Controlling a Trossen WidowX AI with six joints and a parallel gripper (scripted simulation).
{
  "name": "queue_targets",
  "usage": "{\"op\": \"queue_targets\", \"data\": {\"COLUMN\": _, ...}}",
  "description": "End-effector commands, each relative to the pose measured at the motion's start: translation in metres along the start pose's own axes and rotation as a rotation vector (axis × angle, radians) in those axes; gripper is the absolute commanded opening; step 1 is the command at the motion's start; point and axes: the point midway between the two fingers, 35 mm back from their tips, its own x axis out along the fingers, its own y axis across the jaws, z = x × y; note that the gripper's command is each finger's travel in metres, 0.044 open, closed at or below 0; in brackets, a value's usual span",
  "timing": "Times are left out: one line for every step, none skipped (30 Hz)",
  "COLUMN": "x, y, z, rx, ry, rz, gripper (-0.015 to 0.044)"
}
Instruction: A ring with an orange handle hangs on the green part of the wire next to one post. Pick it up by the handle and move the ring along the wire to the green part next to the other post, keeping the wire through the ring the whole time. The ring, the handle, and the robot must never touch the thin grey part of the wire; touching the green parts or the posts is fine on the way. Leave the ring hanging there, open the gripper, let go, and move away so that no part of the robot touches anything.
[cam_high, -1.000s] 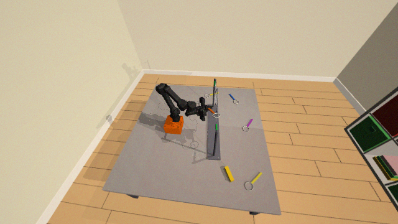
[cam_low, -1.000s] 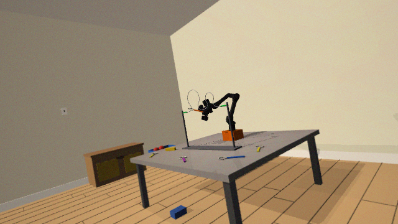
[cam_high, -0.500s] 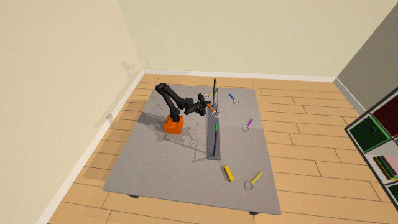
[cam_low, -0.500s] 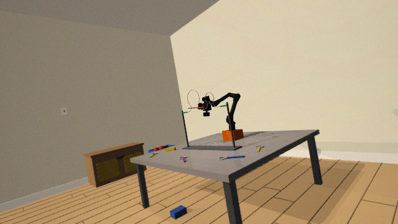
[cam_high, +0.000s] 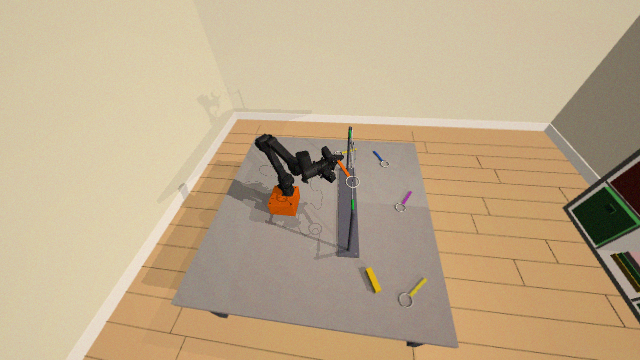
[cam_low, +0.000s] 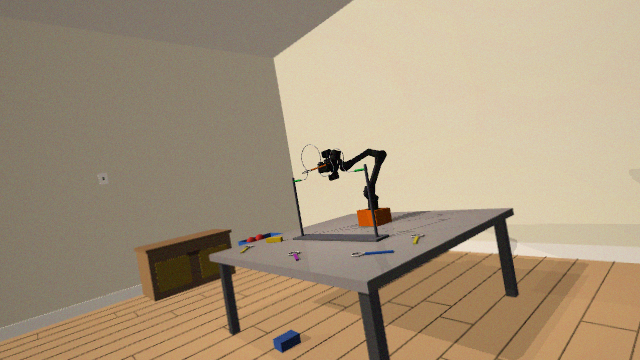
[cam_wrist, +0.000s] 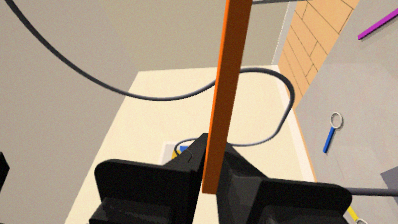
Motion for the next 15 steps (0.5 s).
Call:
{"op": "queue_targets", "data": {"x": 0.0, "y": 0.018, "z": 0.001, "rx": 0.085, "ry": -0.003, "rz": 0.053, "gripper": -0.015}}
{"op": "queue_targets", "data": {"x": 0.0, "y": 0.021, "z": 0.001, "rx": 0.099, "ry": -0.003, "rz": 0.061, "gripper": -0.015}}
{"op": "queue_targets", "data": {"x": 0.0, "y": 0.024, "z": 0.001, "rx": 0.112, "ry": -0.003, "rz": 0.068, "gripper": -0.015}}
{"op": "queue_targets", "data": {"x": -0.001, "y": 0.026, "z": 0.001, "rx": 0.126, "ry": -0.003, "rz": 0.075, "gripper": -0.015}}
{"op": "queue_targets", "data": {"x": -0.001, "y": 0.029, "z": 0.002, "rx": 0.139, "ry": -0.003, "rz": 0.083, "gripper": -0.015}}
{"op": "queue_targets", "data": {"x": -0.001, "y": 0.032, "z": 0.002, "rx": 0.154, "ry": -0.003, "rz": 0.091, "gripper": -0.015}}
{"op": "queue_targets", "data": {"x": -0.001, "y": 0.034, "z": 0.003, "rx": 0.168, "ry": -0.003, "rz": 0.099, "gripper": -0.015}}
{"op": "queue_targets", "data": {"x": -0.002, "y": 0.037, "z": 0.003, "rx": 0.182, "ry": -0.003, "rz": 0.106, "gripper": -0.015}}
{"op": "queue_targets", "data": {"x": -0.002, "y": 0.04, "z": 0.004, "rx": 0.198, "ry": -0.003, "rz": 0.115, "gripper": -0.015}}
{"op": "queue_targets", "data": {"x": -0.002, "y": 0.043, "z": 0.004, "rx": 0.211, "ry": -0.002, "rz": 0.123, "gripper": -0.015}}
{"op": "queue_targets", "data": {"x": -0.003, "y": 0.045, "z": 0.005, "rx": 0.222, "ry": -0.002, "rz": 0.128, "gripper": -0.015}}
{"op": "queue_targets", "data": {"x": -0.003, "y": 0.047, "z": 0.005, "rx": 0.233, "ry": -0.002, "rz": 0.134, "gripper": -0.015}}
{"op": "queue_targets", "data": {"x": -0.003, "y": 0.05, "z": 0.006, "rx": 0.244, "ry": -0.002, "rz": 0.141, "gripper": -0.015}}
{"op": "queue_targets", "data": {"x": -0.004, "y": 0.052, "z": 0.007, "rx": 0.256, "ry": -0.002, "rz": 0.147, "gripper": -0.015}}
{"op": "queue_targets", "data": {"x": -0.004, "y": 0.054, "z": 0.007, "rx": 0.265, "ry": -0.002, "rz": 0.152, "gripper": -0.015}}
